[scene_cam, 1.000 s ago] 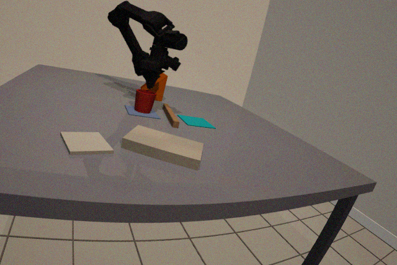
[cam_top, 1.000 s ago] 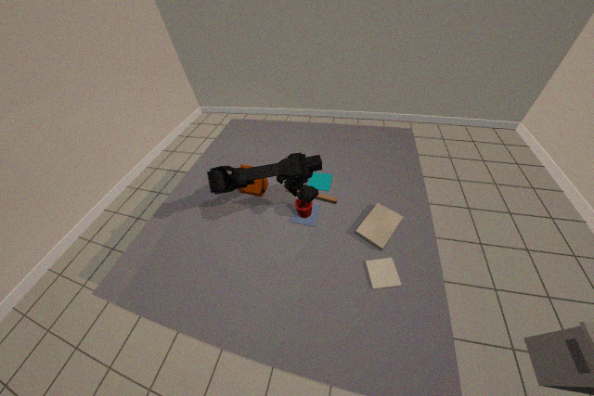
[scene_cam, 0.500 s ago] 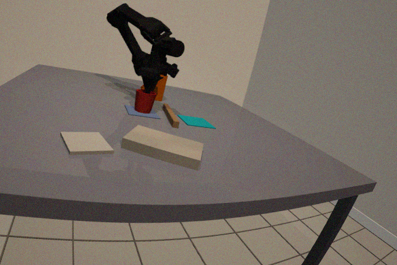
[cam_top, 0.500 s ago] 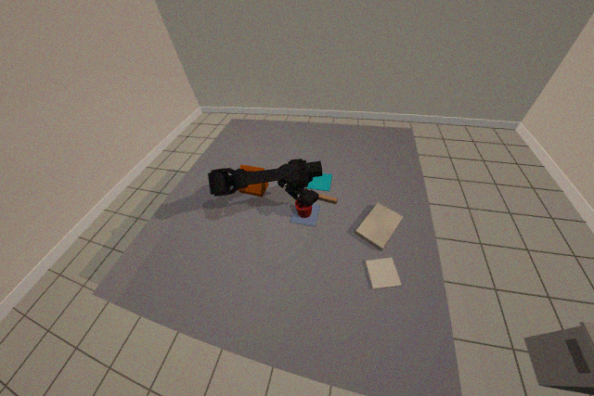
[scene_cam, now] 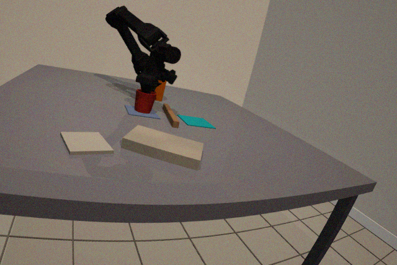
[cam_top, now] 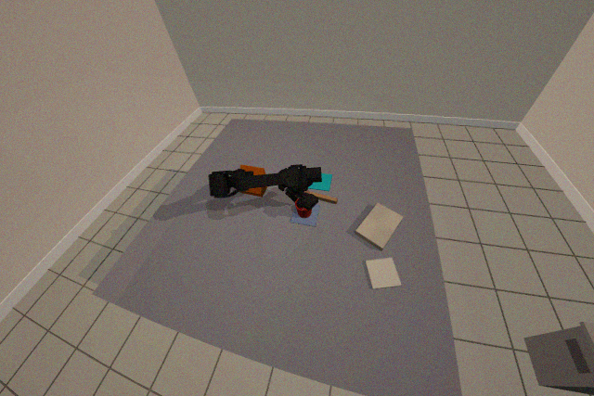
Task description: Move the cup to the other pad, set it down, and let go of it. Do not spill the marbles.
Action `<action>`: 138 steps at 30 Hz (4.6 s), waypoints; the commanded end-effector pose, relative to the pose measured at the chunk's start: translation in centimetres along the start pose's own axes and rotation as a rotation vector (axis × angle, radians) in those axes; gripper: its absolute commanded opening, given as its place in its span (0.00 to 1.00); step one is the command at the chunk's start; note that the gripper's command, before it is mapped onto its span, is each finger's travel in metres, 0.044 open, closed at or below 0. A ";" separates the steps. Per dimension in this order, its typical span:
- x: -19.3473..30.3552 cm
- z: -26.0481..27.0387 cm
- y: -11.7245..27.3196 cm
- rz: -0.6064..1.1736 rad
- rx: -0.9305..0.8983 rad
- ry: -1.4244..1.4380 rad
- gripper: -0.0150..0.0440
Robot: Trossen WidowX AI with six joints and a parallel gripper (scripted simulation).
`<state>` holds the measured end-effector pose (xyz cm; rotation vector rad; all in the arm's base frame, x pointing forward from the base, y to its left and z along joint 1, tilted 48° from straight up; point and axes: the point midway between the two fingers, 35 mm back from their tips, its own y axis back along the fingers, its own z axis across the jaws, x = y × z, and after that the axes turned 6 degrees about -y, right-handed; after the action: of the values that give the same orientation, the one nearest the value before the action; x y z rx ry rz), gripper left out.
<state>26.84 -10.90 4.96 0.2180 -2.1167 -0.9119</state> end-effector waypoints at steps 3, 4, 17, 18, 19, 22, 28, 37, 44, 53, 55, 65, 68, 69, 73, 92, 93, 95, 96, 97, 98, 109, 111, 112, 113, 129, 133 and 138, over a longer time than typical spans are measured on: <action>0.0 0.0 -0.1 0.001 0.000 0.000 0.46; 0.0 0.0 -0.1 0.001 0.000 0.000 0.42; 0.0 0.0 -0.1 0.001 0.000 0.000 0.25; 0.0 0.0 -0.1 0.001 0.000 0.000 0.25; 0.0 0.0 0.0 0.001 0.000 0.000 0.25; 0.0 0.0 0.6 0.000 0.000 0.001 0.25; 0.0 0.1 2.6 0.000 0.000 0.003 0.25; 0.3 0.3 4.6 0.002 0.001 0.005 0.25; 0.4 0.4 4.3 0.008 0.000 0.009 0.25; 0.4 0.4 4.3 0.008 0.000 0.009 0.25; 0.4 0.4 4.3 0.008 0.000 0.009 0.25; -1.0 1.0 4.3 0.004 0.001 0.007 0.25; -1.6 1.3 4.3 0.003 0.001 0.006 0.25; -1.8 1.4 4.3 0.002 0.001 0.006 0.25; -2.6 1.9 4.3 0.001 0.001 0.006 0.25; -6.5 3.9 4.2 -0.002 0.000 0.004 0.25; -6.7 4.0 4.2 -0.002 0.000 0.004 0.25; -7.1 4.2 4.2 -0.002 0.000 0.004 0.25; -7.3 4.3 4.2 -0.002 0.000 0.004 0.25; -7.5 4.4 4.2 -0.002 0.000 0.004 0.25; -7.7 4.5 4.2 -0.003 0.000 0.004 0.25; -9.8 5.5 4.3 -0.004 0.000 0.003 0.25; -10.2 5.7 4.3 -0.004 0.000 0.003 0.25; -10.4 5.8 4.3 -0.004 -0.001 0.003 0.25; -10.6 5.9 4.3 -0.004 -0.001 0.003 0.25; -13.6 7.3 4.5 -0.006 -0.001 0.002 0.25; -14.4 7.6 4.6 -0.007 -0.001 0.002 0.25; -15.3 8.0 4.7 -0.007 -0.001 0.002 0.25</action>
<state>31.44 2.71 -4.29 0.2176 -2.1103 -0.9123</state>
